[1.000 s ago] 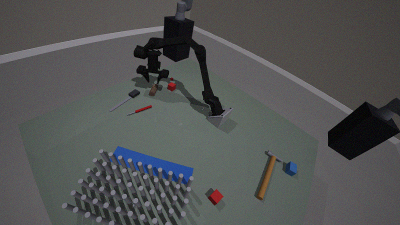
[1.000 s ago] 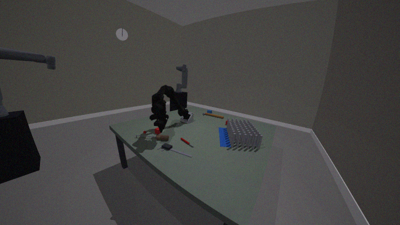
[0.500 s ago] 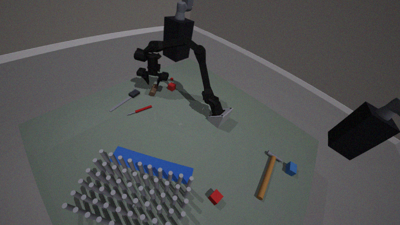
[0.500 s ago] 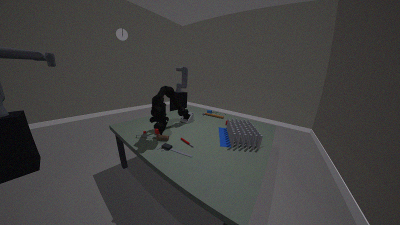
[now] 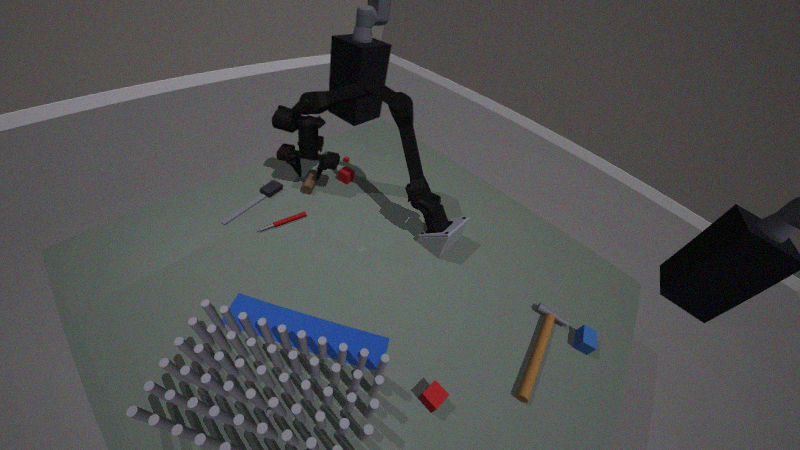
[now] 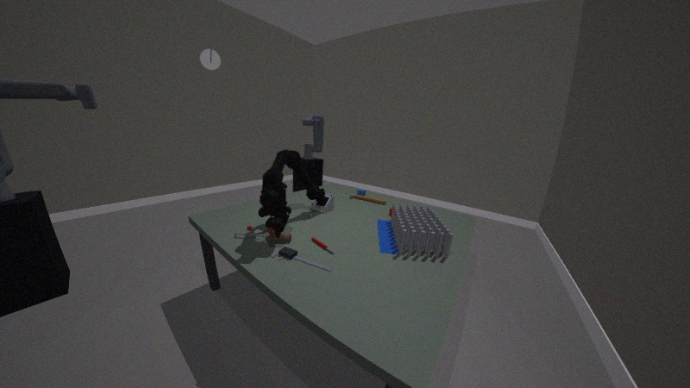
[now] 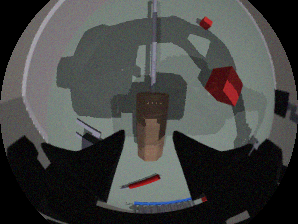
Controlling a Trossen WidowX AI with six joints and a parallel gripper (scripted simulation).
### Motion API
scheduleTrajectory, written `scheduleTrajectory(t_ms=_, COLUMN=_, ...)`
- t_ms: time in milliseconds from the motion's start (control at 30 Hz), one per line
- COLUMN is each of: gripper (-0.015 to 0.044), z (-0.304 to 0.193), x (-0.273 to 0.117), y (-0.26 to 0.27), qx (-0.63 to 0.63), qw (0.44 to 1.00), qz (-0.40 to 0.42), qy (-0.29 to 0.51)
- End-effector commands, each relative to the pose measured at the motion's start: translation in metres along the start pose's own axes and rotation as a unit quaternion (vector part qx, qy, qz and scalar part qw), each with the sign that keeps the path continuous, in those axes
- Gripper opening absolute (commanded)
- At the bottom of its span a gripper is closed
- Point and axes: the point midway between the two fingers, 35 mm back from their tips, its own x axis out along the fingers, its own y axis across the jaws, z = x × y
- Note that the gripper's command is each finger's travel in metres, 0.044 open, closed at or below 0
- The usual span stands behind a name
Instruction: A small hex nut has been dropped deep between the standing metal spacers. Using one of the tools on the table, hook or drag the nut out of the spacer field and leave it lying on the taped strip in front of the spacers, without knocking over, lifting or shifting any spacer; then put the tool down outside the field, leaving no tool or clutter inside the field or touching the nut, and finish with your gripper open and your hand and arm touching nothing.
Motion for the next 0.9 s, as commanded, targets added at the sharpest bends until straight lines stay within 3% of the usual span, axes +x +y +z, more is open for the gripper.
scheduleTrajectory(t_ms=0, gripper=0.028, z=-0.001, x=0.01, y=-0.001, qx=-0.004, qw=1.0, qz=-0.003, qy=0.002)
scheduleTrajectory(t_ms=433, gripper=0.028, z=0.0, x=0.028, y=-0.003, qx=-0.004, qw=1.0, qz=-0.002, qy=0.001)
scheduleTrajectory(t_ms=567, gripper=0.0175, z=0.0, x=0.028, y=-0.003, qx=-0.004, qw=1.0, qz=-0.002, qy=0.001)
scheduleTrajectory(t_ms=800, gripper=0.0128, z=0.0, x=0.028, y=-0.003, qx=-0.004, qw=1.0, qz=-0.002, qy=0.001)
scheduleTrajectory(t_ms=867, gripper=0.0076, z=0.0, x=0.024, y=-0.003, qx=-0.004, qw=1.0, qz=-0.002, qy=0.001)
